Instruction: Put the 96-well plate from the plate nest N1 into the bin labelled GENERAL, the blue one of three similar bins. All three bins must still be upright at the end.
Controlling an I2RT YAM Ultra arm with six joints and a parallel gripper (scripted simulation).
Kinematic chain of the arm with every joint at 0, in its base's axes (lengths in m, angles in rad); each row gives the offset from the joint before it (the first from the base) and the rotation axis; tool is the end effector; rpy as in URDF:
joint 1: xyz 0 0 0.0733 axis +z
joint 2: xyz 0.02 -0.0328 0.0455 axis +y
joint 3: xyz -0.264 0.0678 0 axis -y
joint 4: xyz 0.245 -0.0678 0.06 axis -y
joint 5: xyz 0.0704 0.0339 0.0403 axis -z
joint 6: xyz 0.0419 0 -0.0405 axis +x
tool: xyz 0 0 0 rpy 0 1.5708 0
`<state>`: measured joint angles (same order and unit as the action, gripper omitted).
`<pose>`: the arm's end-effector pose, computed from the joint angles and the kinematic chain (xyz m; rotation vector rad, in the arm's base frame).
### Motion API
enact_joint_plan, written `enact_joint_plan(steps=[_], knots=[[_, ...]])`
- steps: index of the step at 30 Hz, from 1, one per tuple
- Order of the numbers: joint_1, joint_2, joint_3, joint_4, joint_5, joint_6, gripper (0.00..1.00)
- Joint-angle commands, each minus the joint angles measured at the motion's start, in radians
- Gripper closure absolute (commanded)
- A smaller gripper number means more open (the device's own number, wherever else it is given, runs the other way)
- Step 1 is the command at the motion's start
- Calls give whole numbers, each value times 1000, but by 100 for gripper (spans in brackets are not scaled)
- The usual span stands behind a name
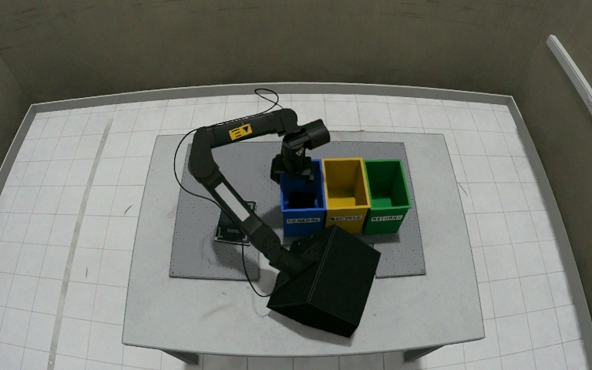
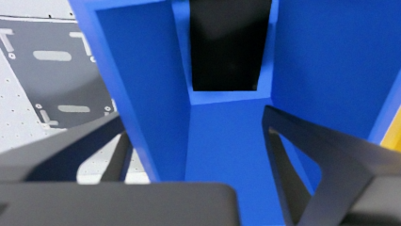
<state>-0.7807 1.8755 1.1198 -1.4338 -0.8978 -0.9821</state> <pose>0.2103 -0.1607 0.1678 0.1302 2.4988 1.3676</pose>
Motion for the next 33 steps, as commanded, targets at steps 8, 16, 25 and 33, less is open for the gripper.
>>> enact_joint_plan(steps=[8, 16, 25, 33], knots=[[-31, -12, 32, 25, 1, 7, 18], [-44, 1, 42, -6, 14, -18, 18], [-75, 27, 83, -78, 35, -60, 18], [-105, 39, 121, -131, 53, -97, 18]])
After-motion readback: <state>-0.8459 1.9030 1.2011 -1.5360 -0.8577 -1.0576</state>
